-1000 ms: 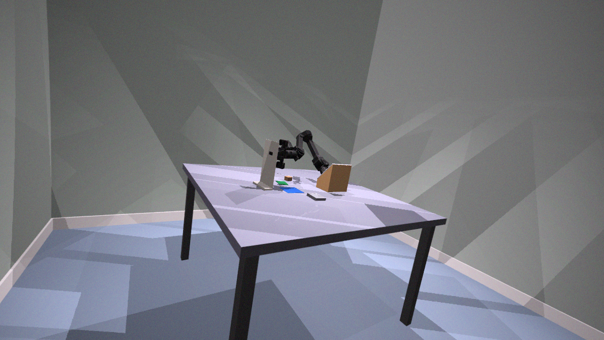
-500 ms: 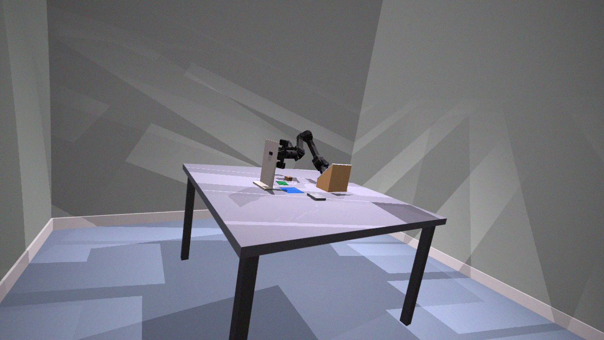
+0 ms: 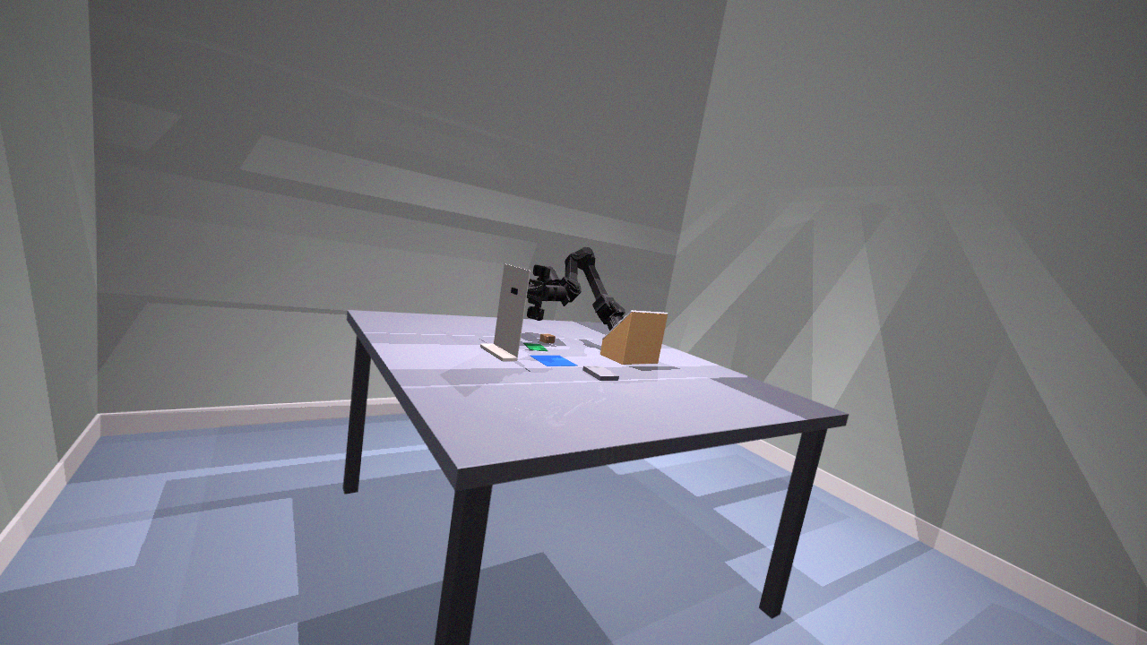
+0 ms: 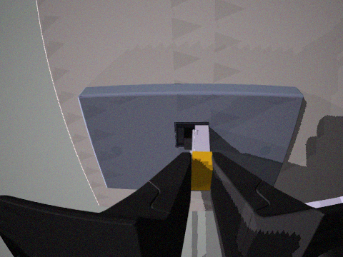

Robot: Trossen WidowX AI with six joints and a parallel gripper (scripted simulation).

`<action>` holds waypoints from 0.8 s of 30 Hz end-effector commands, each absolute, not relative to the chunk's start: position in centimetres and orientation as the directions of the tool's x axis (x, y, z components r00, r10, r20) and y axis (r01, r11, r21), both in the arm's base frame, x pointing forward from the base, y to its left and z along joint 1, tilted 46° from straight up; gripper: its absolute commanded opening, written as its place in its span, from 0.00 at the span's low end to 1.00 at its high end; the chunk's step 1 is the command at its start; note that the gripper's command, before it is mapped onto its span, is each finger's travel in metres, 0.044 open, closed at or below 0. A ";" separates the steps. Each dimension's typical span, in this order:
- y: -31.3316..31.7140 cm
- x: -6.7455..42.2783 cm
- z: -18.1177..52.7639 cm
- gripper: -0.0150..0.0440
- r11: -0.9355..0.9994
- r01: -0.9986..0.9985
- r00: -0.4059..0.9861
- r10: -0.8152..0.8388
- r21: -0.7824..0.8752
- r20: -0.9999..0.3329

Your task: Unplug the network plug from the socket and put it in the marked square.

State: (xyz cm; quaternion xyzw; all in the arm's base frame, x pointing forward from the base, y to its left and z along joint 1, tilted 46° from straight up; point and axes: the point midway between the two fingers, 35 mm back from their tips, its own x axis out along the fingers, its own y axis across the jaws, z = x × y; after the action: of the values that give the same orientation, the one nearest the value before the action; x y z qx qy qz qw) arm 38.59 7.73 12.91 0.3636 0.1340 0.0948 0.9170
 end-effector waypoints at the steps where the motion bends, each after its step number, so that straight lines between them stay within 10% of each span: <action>1: 7.7 38.3 12.9 0.25 0.720 -0.076 0.947 0.269 0.690 -0.176; 24: 7.6 36.8 12.8 0.25 0.720 -0.076 0.947 0.269 0.690 -0.177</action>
State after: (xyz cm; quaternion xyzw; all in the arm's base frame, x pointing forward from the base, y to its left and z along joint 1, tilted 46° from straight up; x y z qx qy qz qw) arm 37.06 7.62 12.80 0.3631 0.1348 0.0944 0.9171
